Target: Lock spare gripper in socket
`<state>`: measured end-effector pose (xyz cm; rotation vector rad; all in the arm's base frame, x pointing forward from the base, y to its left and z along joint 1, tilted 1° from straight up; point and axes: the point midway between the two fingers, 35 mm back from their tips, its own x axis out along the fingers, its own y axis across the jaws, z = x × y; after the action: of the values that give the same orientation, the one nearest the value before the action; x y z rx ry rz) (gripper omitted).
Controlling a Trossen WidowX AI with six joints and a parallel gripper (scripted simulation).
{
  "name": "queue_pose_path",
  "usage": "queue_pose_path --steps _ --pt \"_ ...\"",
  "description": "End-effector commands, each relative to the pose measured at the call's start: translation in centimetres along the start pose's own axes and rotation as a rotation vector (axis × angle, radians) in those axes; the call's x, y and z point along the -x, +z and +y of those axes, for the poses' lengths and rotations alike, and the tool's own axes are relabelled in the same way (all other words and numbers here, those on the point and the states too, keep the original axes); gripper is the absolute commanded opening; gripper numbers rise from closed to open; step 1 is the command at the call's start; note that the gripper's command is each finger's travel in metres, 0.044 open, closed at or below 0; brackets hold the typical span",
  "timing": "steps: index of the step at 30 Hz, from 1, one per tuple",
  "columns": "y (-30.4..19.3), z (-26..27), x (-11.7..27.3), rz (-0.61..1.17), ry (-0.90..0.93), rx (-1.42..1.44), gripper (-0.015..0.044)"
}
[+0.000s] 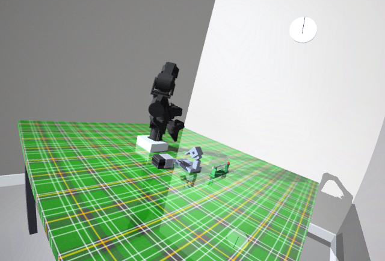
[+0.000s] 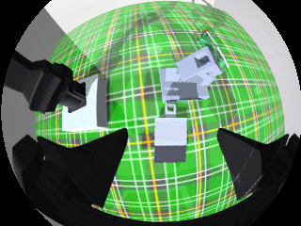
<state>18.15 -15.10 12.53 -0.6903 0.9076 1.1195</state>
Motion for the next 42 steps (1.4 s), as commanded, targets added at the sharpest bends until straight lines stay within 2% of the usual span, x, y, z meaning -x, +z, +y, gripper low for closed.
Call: queue_pose_path --steps 1,11,42 --pt "0.0 0.1 -0.4 -0.009 -0.006 0.013 0.044" --pt "-3.0 -0.2 -5.8 -0.009 -0.006 0.013 0.044" --pt "-5.2 -0.5 -9.9 -0.009 -0.005 0.013 0.044"
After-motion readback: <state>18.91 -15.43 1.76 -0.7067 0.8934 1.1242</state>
